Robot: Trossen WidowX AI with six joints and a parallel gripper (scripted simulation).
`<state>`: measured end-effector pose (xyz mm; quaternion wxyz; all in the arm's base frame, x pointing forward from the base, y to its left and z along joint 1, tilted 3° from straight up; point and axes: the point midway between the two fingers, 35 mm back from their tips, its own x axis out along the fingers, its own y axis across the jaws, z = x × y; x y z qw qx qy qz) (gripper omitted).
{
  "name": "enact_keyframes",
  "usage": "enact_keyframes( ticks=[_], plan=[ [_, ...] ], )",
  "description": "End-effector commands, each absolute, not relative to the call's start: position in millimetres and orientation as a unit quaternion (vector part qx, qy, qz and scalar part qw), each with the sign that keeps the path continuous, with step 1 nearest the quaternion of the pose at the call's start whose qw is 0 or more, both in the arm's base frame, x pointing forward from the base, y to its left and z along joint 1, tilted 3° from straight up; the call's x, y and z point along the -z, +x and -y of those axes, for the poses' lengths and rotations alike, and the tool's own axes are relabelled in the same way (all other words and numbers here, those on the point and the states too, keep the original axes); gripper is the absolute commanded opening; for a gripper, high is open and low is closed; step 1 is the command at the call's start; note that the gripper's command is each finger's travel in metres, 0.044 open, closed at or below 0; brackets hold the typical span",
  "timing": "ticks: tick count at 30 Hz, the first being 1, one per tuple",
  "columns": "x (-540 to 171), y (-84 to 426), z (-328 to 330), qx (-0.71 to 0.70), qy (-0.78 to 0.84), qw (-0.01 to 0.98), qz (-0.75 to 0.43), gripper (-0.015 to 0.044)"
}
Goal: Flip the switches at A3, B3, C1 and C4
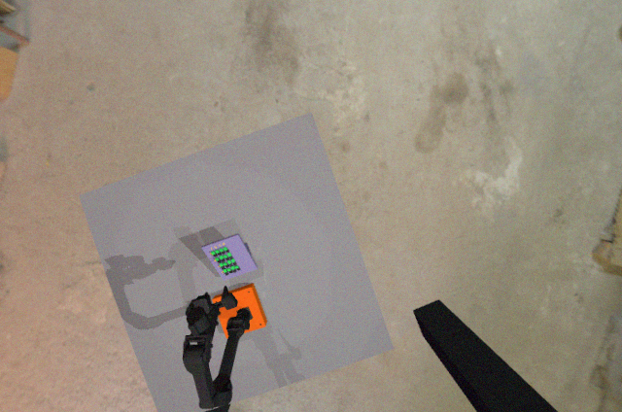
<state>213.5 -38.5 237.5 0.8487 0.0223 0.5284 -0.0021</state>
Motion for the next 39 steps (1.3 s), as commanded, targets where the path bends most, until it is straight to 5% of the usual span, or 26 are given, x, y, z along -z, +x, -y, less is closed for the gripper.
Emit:
enact_keyframes(
  ticks=[1, 9, 15, 39],
  plan=[
    [-237, 216, 39, 0.002, 0.022, 0.849, -0.529, 0.0374],
    [-176, 308, 53, 0.005, 0.026, 0.843, -0.537, 0.0164],
    [-169, 315, 54, 0.005, 0.027, 0.843, -0.538, 0.0006],
    [-123, 338, 53, 0.004, 0.027, 0.836, -0.548, 0.0]
  ],
)
